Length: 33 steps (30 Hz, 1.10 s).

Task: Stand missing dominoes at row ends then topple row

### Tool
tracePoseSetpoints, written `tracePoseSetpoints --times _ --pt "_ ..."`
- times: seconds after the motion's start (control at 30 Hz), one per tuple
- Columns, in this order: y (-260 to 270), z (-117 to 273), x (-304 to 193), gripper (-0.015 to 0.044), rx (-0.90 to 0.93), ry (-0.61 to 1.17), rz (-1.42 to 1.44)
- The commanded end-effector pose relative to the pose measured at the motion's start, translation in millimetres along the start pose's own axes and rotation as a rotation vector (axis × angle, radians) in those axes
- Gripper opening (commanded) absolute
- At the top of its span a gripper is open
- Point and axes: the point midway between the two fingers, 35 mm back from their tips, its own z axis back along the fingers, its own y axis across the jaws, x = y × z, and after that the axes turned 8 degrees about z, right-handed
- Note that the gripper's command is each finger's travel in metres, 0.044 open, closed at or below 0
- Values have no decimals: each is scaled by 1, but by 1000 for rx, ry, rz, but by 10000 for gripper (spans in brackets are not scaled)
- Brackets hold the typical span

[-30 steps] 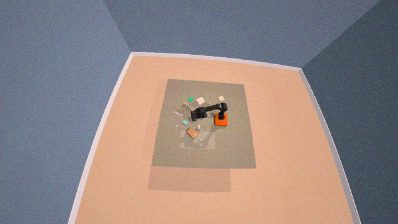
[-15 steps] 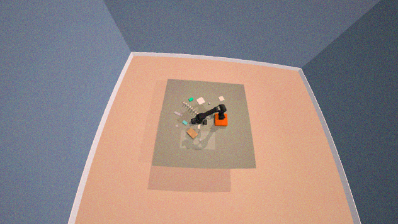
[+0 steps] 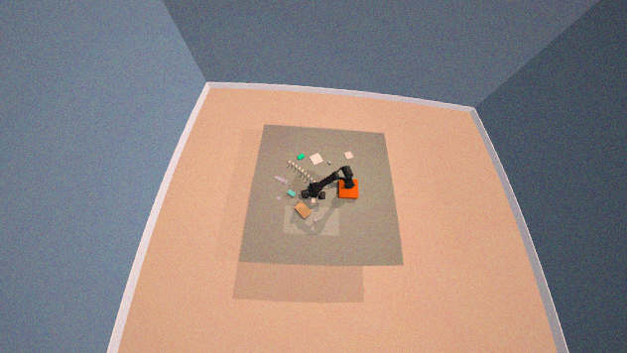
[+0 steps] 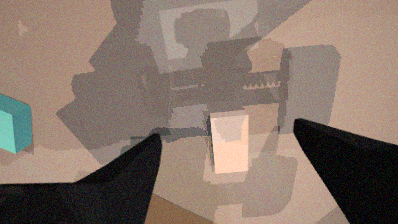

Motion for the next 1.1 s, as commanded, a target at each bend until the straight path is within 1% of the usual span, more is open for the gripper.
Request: tracePoseSetpoints --times 0.0,0.33,0.73,0.77,1.07 --pt "-2 -8 1 440 -7 -8 -6" --pt "-3 -16 1 440 -7 -8 -6" --pt "-3 -16 1 125 -7 -8 -6" --pt "-3 -16 1 107 -7 -8 -6" --pt "-3 -16 1 107 -7 -8 -6"
